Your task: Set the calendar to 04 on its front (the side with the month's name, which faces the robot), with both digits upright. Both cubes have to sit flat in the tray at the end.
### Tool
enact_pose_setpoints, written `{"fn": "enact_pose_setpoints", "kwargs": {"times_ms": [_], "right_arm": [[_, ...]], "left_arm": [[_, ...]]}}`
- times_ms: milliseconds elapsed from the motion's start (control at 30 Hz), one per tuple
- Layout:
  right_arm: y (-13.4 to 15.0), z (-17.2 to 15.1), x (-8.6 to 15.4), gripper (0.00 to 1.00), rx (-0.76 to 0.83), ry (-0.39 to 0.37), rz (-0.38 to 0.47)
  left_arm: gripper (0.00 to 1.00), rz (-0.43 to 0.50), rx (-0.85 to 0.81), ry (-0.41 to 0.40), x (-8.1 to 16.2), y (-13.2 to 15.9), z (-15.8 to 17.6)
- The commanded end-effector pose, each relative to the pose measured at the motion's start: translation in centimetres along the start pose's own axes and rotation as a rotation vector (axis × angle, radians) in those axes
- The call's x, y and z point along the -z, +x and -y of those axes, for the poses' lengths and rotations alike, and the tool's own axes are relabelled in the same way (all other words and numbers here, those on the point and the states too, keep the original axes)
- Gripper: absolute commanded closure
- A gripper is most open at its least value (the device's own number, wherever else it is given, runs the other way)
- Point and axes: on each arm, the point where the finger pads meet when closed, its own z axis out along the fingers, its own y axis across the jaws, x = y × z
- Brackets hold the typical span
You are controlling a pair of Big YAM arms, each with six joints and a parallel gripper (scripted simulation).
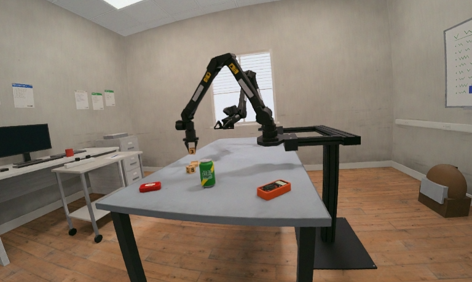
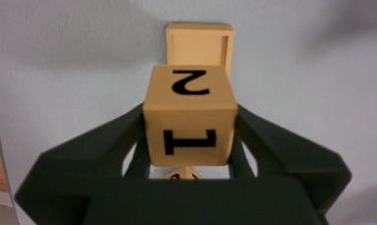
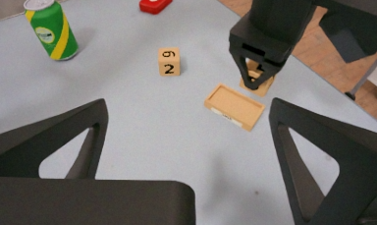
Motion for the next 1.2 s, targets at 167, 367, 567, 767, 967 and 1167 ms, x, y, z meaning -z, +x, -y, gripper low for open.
{"fn": "enact_pose_setpoints", "kwargs": {"times_ms": [167, 367, 567, 767, 967, 1167], "right_arm": [[-1.8, 2.1, 5.5, 0.00, -0.043, 0.037, -0.074], [-1.8, 3.3, 12.3, 0.00, -0.056, 0.068, -0.161], [-1.1, 3.8, 16.0, 0.00, -0.060, 0.086, -0.206], [0.1, 4.2, 19.2, 0.00, -0.063, 0.102, -0.244], [-0.1, 4.2, 19.3, 0.00, -0.061, 0.104, -0.250], [-0.4, 4.2, 19.2, 0.00, -0.063, 0.105, -0.237]], "left_arm": [[0.64, 0.000, 0.007, 0.000, 0.4, -0.3, -0.7], [0.64, -0.005, -0.001, 0.007, -0.1, 0.0, 0.0], [0.64, -0.005, -0.001, 0.007, -0.1, 0.0, 0.0], [0.64, -0.005, -0.001, 0.007, -0.1, 0.0, 0.0], [0.64, -0.019, 0.005, 0.029, -1.5, -0.5, 1.7], [0.64, -0.017, 0.048, 0.031, -3.5, -2.6, 6.3]]}}
